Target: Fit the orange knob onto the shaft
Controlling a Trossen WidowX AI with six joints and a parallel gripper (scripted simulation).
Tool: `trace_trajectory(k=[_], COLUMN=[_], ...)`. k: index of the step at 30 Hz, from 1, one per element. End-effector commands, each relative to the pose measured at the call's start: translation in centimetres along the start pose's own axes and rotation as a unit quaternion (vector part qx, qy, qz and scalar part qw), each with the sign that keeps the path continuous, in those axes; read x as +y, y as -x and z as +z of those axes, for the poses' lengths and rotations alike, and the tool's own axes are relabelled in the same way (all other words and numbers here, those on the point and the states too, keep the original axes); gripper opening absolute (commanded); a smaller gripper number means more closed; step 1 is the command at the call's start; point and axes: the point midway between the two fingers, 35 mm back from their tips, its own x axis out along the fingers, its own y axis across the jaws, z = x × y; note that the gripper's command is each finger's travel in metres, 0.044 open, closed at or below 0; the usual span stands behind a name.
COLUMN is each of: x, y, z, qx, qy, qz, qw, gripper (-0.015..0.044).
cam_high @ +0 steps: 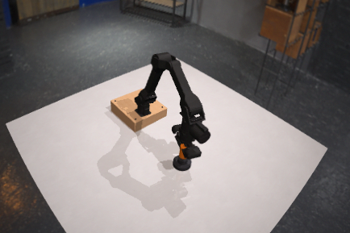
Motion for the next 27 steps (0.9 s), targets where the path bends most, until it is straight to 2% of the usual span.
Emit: trace_trajectory(k=[1,11,18,27], x=[0.28,0.34,0.19,-0.3], y=[-0.08,0.47,0.42,0.46], z=[-0.06,-0.09,-0.04,0.12], qx=[-0.001,-0.001,-0.001,-0.001], qy=[0.001,0.001,0.101,0.106], qz=[0.001,0.001,0.001,0.001], qw=[1.0,1.0,0.995,0.994], gripper=[0.0,0.0,0.0,0.0])
